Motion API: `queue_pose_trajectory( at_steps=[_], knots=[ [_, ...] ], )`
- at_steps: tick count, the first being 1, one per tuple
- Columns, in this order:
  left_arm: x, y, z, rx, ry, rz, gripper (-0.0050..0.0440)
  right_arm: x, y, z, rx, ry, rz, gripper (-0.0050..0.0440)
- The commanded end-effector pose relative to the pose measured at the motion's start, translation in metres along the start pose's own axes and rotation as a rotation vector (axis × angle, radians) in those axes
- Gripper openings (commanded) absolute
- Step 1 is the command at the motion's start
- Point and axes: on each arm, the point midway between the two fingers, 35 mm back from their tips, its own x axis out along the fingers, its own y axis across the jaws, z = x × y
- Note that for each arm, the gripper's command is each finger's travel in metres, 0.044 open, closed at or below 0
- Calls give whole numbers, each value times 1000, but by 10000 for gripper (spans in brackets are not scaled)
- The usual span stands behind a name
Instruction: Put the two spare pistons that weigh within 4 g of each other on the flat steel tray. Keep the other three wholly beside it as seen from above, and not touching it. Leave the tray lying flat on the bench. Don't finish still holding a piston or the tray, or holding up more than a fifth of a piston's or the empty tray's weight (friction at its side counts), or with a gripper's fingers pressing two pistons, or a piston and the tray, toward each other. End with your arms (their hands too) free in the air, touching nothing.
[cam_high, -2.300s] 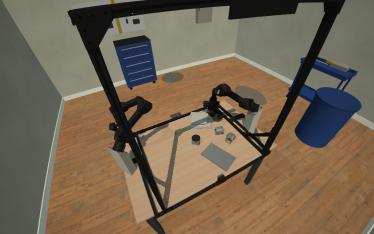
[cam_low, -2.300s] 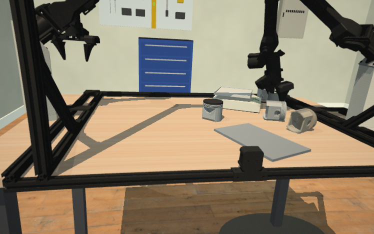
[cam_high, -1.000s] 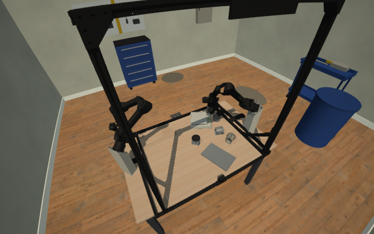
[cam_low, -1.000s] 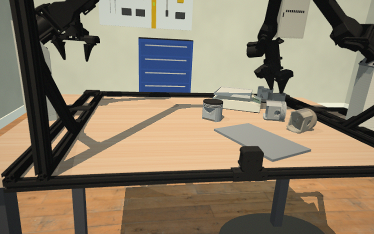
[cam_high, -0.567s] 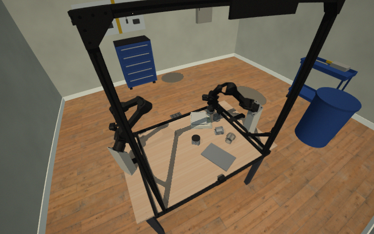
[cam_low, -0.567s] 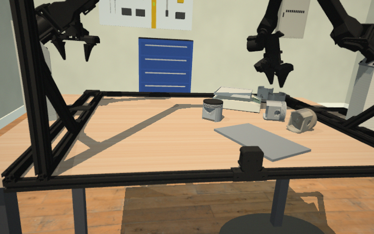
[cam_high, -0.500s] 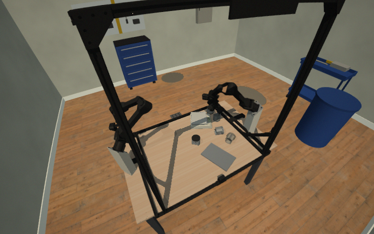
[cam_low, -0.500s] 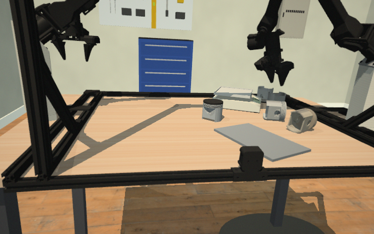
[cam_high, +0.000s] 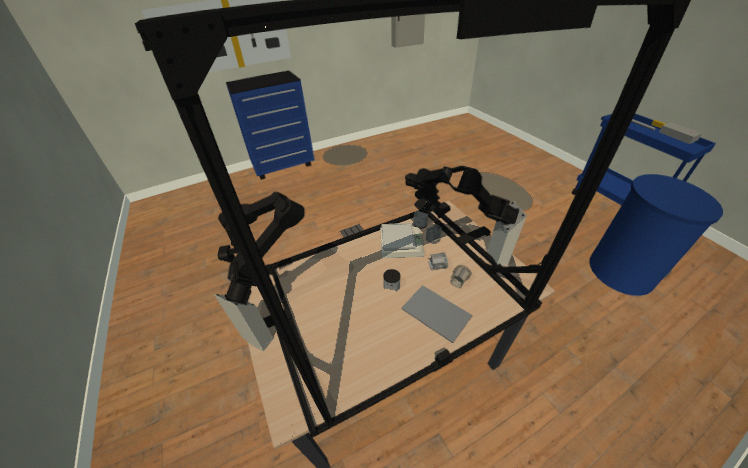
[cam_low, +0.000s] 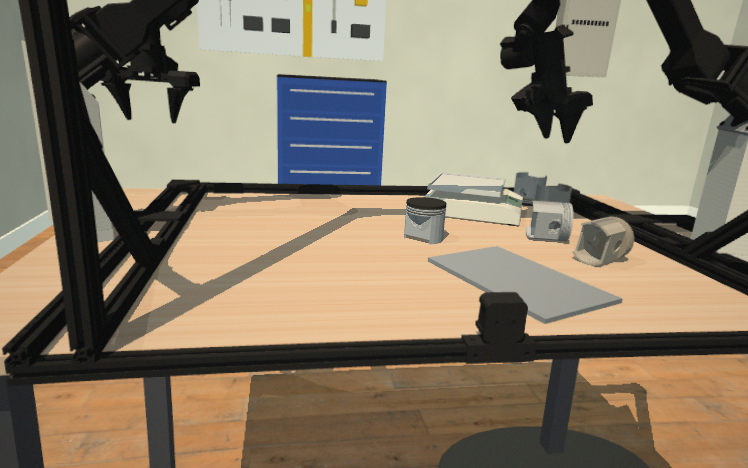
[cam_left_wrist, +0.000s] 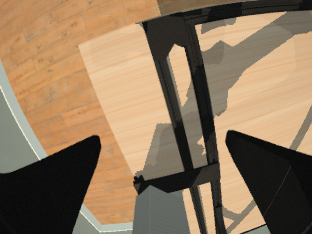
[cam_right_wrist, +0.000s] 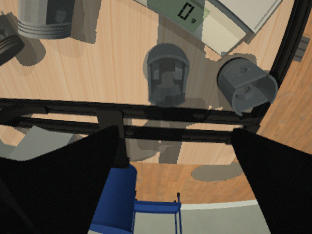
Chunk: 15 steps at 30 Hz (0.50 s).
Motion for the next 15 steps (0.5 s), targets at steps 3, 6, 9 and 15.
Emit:
queue_pose_trajectory(
  at_steps=[3,6,9,15],
  knots=[
    [0,0,0,0,-1,-2,440,-5,0,1,43,-23,5,378],
    [0,0,0,0,-1,-2,440,-5,0,1,120,-43,16,378],
    [0,0,0,0,-1,-2,440,-5,0,1,196,-63,27,378],
    [0,0,0,0,-1,-2,440,-5,0,1,299,-90,41,378]
  ],
)
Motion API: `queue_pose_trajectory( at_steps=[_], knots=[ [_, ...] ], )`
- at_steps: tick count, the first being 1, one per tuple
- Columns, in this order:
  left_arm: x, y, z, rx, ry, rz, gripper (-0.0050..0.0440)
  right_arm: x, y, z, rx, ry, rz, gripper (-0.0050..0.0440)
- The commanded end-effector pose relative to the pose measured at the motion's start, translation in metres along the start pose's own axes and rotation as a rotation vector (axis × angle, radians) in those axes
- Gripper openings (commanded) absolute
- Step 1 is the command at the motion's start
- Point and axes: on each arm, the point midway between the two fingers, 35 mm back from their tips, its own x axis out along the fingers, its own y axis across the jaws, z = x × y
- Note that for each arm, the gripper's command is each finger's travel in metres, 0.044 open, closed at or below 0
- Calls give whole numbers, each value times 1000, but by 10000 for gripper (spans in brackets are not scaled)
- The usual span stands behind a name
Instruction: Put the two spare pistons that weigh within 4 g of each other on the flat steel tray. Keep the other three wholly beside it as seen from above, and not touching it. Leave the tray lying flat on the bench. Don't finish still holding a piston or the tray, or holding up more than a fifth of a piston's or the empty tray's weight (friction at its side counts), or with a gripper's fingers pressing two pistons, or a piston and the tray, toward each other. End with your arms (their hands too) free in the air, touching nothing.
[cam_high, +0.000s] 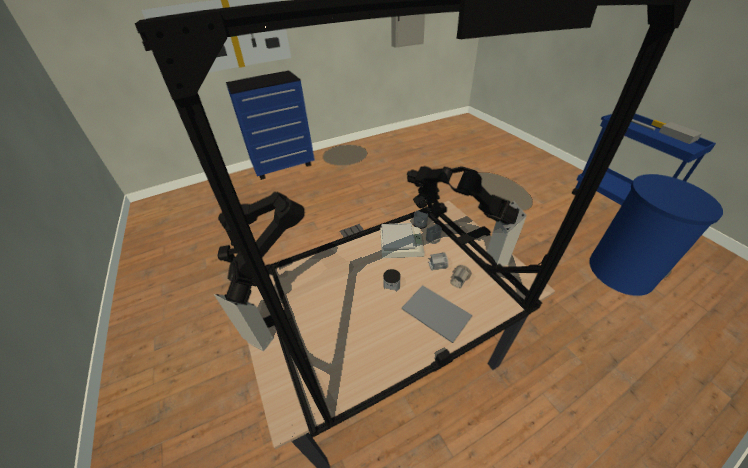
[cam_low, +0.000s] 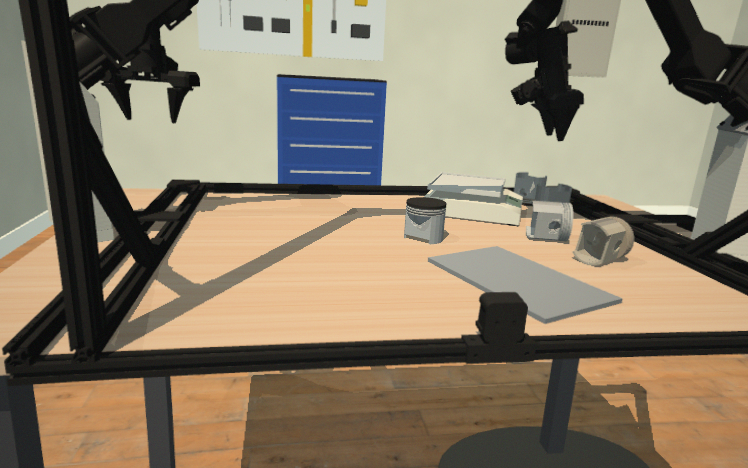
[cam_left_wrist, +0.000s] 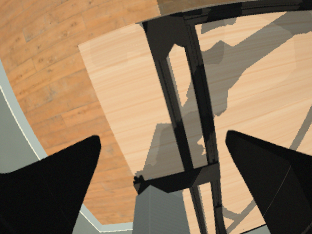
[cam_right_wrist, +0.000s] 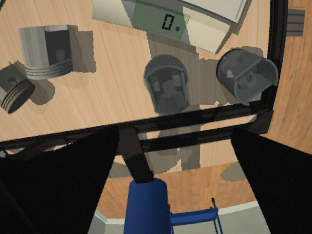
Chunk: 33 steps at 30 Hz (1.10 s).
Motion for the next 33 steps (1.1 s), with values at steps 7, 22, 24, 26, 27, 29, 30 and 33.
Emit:
queue_pose_trajectory(
  at_steps=[7,22,24,26,27,29,30,33],
  knots=[
    [0,0,0,0,-1,-2,440,1,0,-1,230,-59,37,378],
    [0,0,0,0,-1,-2,440,1,0,-1,562,-145,81,378],
    [0,0,0,0,-1,-2,440,1,0,-1,614,-158,88,378],
    [0,0,0,0,-1,-2,440,1,0,-1,665,-171,95,378],
    [0,0,0,0,-1,-2,440,1,0,-1,691,-178,98,378],
    [0,0,0,0,-1,-2,440,2,1,-1,717,-184,102,378],
    [0,0,0,0,-1,-2,440,2,1,-1,722,-185,103,378],
    [0,0,0,0,-1,-2,440,3,1,-1,728,-187,104,378]
  ],
)
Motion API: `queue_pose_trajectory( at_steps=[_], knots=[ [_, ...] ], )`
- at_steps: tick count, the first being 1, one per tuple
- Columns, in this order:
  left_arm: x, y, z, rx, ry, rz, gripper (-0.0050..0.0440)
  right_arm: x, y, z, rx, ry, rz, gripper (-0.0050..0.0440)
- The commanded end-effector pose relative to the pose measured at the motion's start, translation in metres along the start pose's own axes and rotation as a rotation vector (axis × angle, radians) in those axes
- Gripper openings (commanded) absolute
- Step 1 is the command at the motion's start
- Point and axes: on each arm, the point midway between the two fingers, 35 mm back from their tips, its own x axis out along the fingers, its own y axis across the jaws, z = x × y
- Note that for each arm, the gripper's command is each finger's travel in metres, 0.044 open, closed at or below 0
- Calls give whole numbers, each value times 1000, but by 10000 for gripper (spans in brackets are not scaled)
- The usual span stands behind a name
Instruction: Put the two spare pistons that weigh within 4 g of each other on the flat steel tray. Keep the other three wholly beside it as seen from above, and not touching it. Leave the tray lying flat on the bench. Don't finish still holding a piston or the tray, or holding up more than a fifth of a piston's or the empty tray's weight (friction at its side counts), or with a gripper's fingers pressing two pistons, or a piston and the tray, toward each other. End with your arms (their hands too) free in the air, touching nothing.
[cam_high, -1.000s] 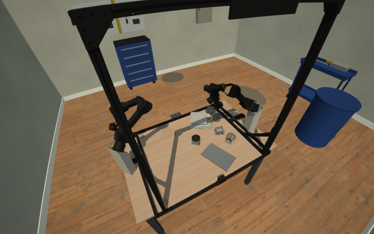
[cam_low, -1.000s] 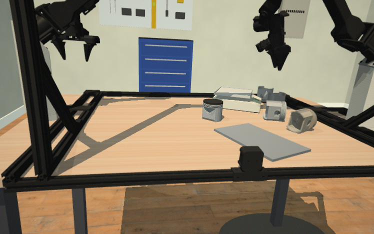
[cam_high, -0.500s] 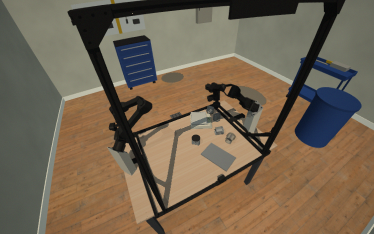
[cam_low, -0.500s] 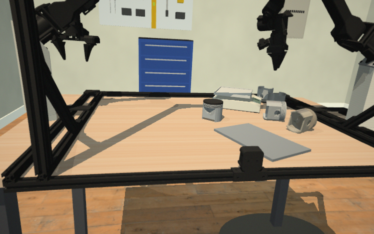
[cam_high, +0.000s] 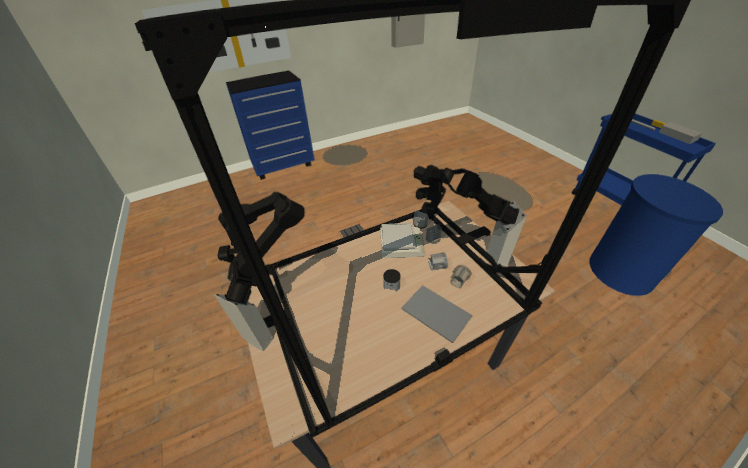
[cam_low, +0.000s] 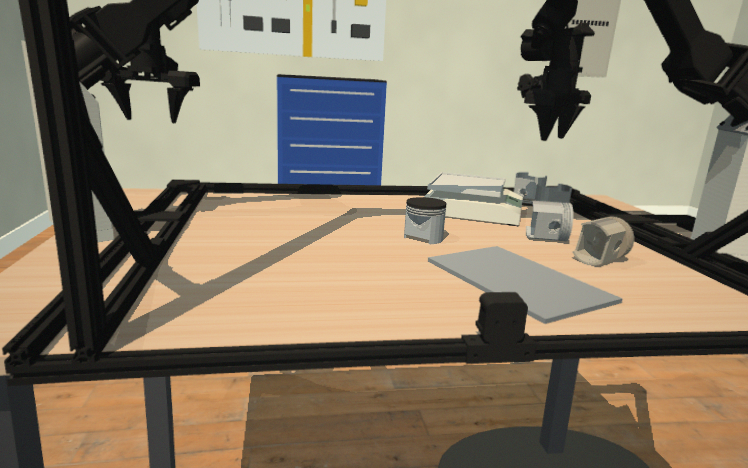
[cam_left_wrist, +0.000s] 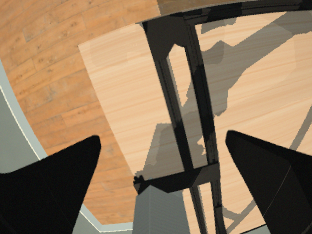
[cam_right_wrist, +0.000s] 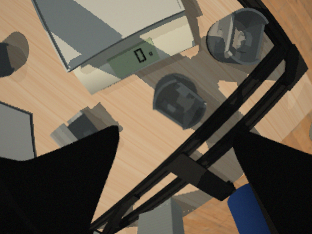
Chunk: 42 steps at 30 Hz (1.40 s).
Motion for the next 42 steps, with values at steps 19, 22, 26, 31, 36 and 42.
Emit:
queue_pose_trajectory(
  at_steps=[19,22,26,31,36,42],
  knots=[
    [0,0,0,0,-1,-2,440,2,26,-18,-131,-3,7,378],
    [0,0,0,0,-1,-2,440,2,38,-27,-158,-5,7,378],
    [0,0,0,0,-1,-2,440,2,53,-40,-182,-6,8,378],
    [0,0,0,0,-1,-2,440,3,69,-56,-263,-6,7,378],
    [0,0,0,0,-1,-2,440,4,79,-67,-343,-6,7,378],
    [0,0,0,0,-1,-2,440,7,100,-88,-503,-7,6,378]
  ],
)
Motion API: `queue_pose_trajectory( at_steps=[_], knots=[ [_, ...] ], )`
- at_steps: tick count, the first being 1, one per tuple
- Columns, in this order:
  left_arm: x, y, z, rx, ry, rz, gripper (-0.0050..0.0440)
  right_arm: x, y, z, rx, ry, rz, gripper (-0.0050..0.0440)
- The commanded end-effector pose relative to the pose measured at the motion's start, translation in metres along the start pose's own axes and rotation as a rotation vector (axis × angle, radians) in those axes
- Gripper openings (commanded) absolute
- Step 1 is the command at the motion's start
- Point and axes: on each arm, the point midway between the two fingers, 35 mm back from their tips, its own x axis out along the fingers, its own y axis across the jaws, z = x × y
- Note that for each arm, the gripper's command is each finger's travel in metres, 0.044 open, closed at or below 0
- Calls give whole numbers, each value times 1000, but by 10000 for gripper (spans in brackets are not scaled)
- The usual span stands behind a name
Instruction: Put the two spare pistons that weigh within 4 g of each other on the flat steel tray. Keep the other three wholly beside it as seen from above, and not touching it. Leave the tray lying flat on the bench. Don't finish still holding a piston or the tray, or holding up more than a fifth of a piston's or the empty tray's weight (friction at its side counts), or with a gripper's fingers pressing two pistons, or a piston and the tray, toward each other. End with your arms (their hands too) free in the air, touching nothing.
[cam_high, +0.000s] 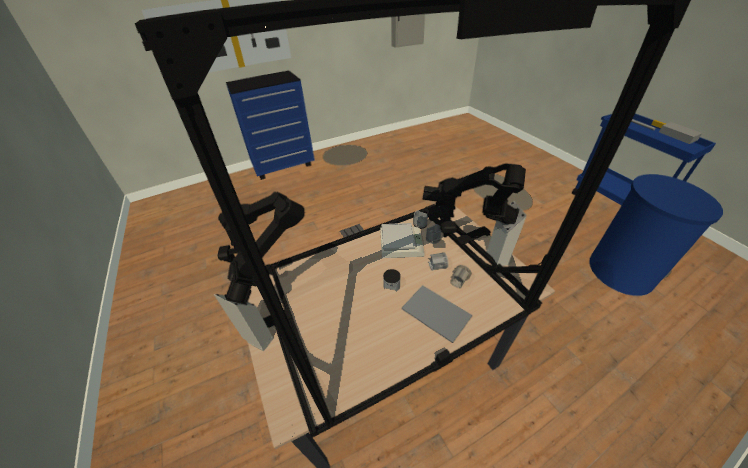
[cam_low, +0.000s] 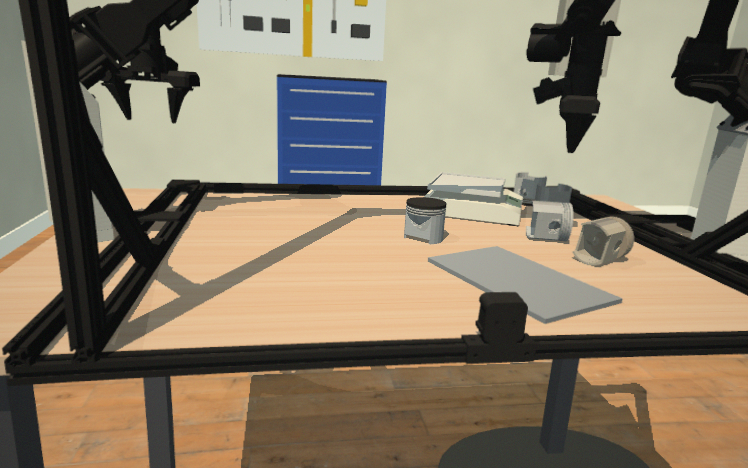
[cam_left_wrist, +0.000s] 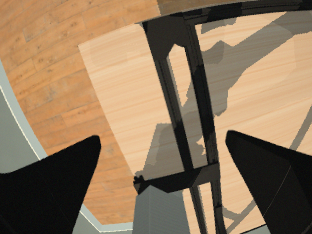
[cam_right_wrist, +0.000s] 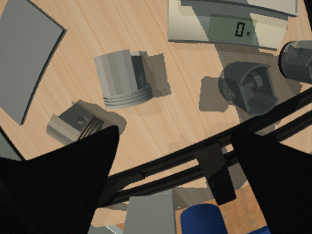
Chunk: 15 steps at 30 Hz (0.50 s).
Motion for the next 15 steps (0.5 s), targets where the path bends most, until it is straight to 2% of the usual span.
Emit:
queue_pose_trajectory(
  at_steps=[1,15],
  knots=[
    [0,0,0,0,-1,-2,440,2,17,-9,-109,-3,-4,378],
    [0,0,0,0,-1,-2,440,8,72,-32,-429,-3,-4,378]
  ],
)
